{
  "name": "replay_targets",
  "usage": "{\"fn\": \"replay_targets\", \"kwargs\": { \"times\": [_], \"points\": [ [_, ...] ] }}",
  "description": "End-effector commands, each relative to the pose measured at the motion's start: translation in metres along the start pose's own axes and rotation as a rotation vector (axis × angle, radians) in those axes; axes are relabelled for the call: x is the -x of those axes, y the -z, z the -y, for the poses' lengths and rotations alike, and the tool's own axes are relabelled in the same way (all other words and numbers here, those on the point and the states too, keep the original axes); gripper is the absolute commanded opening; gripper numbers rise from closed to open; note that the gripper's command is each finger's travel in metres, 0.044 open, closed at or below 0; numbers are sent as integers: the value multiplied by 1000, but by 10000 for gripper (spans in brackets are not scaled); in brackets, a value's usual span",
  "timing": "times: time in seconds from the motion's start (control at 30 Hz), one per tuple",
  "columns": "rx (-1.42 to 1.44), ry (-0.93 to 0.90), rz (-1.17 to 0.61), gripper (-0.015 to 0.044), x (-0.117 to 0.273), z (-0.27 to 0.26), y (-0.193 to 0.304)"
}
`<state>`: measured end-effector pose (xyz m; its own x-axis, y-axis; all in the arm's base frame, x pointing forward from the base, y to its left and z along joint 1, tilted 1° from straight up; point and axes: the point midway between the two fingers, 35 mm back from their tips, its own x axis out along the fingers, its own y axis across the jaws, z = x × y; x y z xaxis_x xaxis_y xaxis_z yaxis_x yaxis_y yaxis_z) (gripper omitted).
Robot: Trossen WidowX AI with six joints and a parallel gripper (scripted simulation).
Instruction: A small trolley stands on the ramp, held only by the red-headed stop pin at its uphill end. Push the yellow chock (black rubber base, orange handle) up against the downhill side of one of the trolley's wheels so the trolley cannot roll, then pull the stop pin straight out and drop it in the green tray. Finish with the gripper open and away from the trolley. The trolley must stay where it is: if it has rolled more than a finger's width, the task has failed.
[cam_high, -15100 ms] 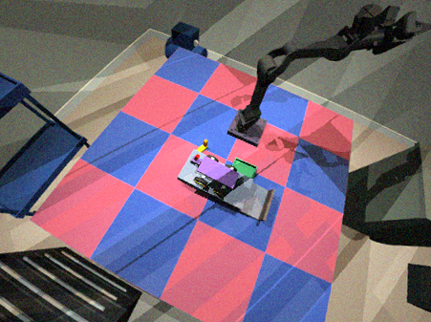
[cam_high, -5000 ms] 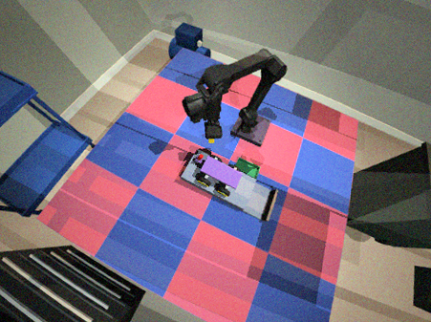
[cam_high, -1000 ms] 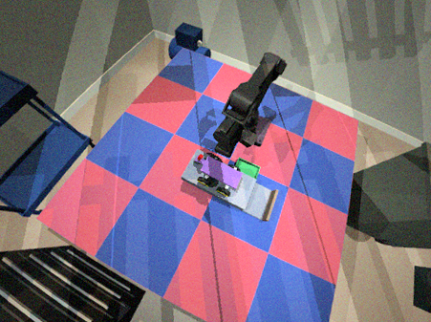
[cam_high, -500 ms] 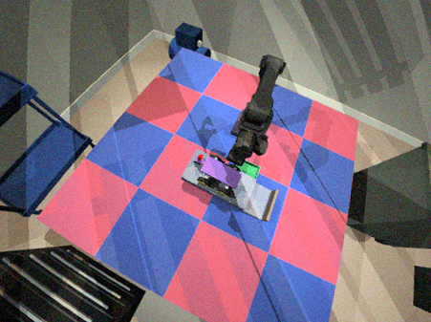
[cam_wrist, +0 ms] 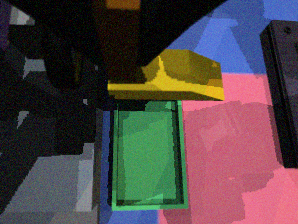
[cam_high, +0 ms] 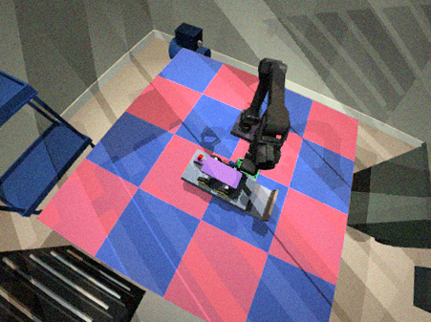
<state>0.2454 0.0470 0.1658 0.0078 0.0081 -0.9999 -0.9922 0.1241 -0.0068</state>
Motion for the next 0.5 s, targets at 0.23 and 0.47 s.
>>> {"fn": "replay_targets", "kwargs": {
  "times": [0.23, 0.47],
  "points": [
    [-4, 3, 11, 0, -3, 10, -45],
    [2, 3, 13, 0, -4, 15, -68]
  ]
}}
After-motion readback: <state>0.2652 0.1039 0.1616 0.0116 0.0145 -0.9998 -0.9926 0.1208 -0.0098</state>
